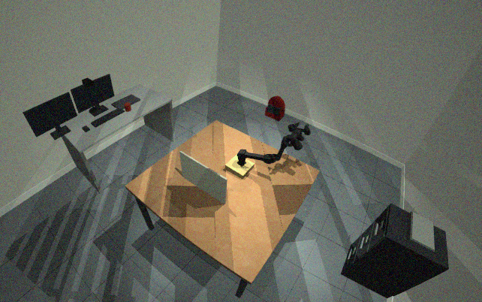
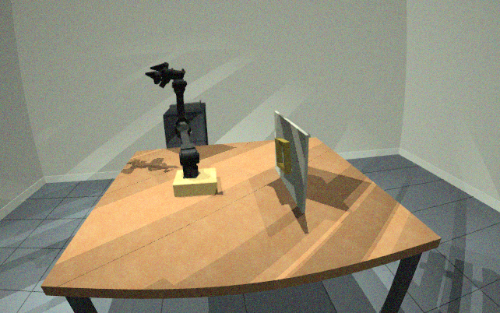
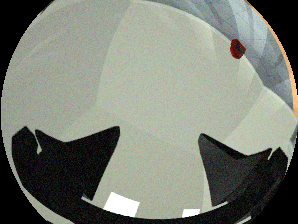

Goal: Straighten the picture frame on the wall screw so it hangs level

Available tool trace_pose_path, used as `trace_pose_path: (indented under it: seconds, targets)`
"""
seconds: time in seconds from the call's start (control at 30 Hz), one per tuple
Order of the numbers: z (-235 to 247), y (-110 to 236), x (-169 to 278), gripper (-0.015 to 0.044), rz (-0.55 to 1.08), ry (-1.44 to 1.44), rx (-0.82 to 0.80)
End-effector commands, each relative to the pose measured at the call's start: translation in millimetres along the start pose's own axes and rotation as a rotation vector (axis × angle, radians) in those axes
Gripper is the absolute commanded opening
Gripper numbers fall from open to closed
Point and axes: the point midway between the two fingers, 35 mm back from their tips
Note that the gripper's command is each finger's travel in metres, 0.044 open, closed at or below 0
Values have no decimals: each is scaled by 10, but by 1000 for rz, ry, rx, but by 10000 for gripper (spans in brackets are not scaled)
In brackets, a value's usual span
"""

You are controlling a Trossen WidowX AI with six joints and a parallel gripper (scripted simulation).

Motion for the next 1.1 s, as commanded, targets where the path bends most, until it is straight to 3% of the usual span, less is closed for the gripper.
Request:
trace_pose_path:
  seconds: [0.0,0.17,0.4,0.63,0.87,1.07]
  targets:
    - [1,1,22,374,4,3,-6]
    - [-28,82,609,260,126,69,-163]
    - [-298,391,1576,260,404,150,-370]
    - [-856,924,2424,260,764,195,-497]
    - [-1647,1638,2990,260,1178,201,-521]
    - [-2422,2334,3164,260,1552,173,-448]
Point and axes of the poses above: the point midway between the two fingers, 35 mm back from their tips, its own y axis back along the fingers, its own z axis across the jaws, x = y × z, and after that the axes turned 9 degrees about y, right-handed
